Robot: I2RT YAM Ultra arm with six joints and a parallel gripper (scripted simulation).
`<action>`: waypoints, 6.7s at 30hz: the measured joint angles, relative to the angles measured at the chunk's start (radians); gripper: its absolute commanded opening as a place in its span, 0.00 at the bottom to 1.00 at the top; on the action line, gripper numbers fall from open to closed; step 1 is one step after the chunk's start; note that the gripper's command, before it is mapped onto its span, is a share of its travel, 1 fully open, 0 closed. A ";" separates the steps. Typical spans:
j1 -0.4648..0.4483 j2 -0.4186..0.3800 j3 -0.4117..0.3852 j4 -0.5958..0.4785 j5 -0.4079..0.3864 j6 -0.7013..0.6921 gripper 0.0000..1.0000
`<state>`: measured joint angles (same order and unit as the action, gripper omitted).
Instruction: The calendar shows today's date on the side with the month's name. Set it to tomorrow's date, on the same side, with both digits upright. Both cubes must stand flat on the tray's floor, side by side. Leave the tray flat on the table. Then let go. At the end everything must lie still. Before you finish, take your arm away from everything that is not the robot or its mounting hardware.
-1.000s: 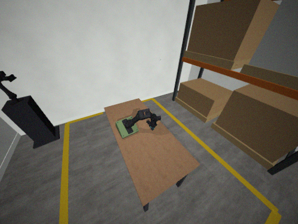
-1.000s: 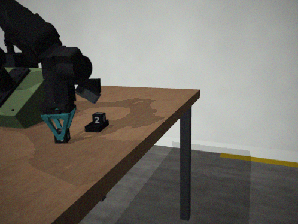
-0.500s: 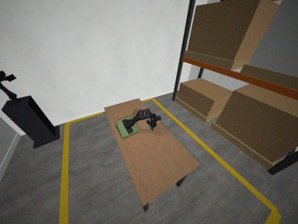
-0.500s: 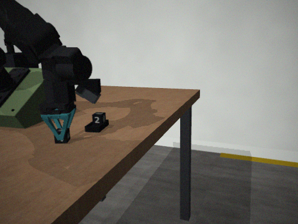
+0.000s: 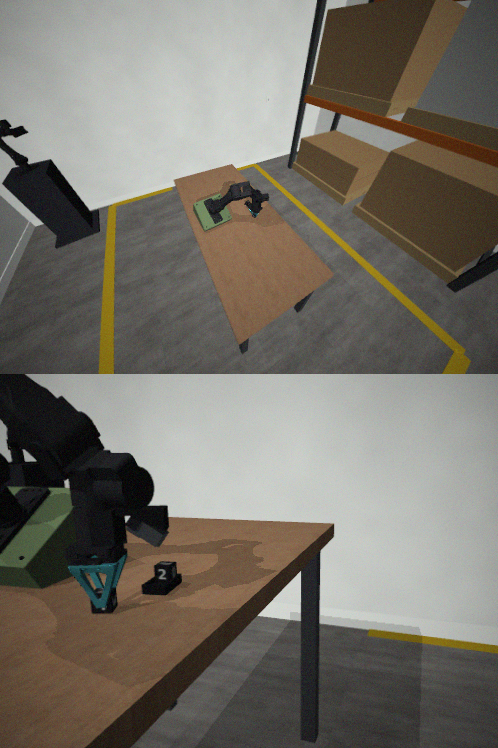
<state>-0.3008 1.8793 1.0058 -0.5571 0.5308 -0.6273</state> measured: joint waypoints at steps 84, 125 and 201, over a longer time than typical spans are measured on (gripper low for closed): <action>-0.005 0.008 -0.005 0.018 -0.001 -0.008 0.27; -0.005 0.008 -0.005 0.018 -0.001 -0.008 0.43; 0.136 -0.139 0.146 -0.377 0.012 0.164 1.00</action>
<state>-0.1646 1.7401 1.1519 -0.9337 0.5430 -0.4637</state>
